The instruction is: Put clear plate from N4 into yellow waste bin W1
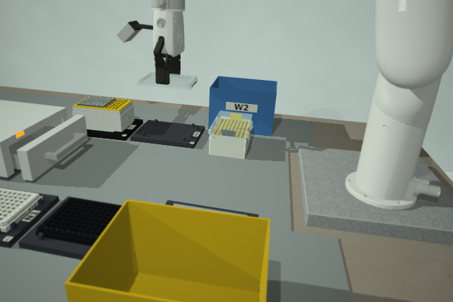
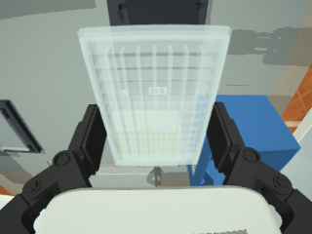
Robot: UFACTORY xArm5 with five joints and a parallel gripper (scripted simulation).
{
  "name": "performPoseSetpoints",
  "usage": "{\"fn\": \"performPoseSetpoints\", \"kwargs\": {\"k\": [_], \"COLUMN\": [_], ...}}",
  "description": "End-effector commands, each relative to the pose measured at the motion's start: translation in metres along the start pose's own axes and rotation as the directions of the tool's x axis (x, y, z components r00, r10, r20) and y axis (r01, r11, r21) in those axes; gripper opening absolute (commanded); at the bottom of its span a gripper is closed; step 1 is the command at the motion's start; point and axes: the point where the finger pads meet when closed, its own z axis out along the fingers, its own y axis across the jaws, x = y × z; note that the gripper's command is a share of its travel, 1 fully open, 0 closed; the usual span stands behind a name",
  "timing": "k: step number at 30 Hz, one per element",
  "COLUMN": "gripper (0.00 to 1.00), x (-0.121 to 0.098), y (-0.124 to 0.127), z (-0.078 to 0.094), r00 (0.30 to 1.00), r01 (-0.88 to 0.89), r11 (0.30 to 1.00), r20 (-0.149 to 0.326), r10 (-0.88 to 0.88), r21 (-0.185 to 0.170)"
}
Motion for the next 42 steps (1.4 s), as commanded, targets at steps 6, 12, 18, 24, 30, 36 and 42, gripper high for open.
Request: {"fn": "performPoseSetpoints", "kwargs": {"k": [6, 12, 18, 24, 30, 36, 42], "gripper": [0.0, 0.0, 0.0, 0.0, 0.0, 0.0, 0.0], "x": [-0.005, -0.01, -0.014, -0.019, -0.024, -0.028, -0.033], "y": [-0.018, -0.033, -0.043, -0.058, -0.073, -0.083, -0.099], "z": [-0.002, -0.001, -0.001, -0.001, -0.001, -0.001, -0.001], "r00": [1.0, 1.0, 1.0, 1.0, 1.0, 1.0, 1.0], "r01": [0.004, 0.004, 0.004, 0.004, 0.004, 0.004, 0.004], "r11": [1.0, 1.0, 1.0, 1.0, 1.0, 1.0, 1.0], "r20": [-0.004, -0.004, -0.004, -0.004, -0.003, -0.003, -0.003], "r10": [-0.004, -0.004, -0.004, -0.004, -0.004, -0.004, -0.004], "r21": [-0.001, 0.0, 0.0, 0.001, 0.001, 0.002, 0.002]}}
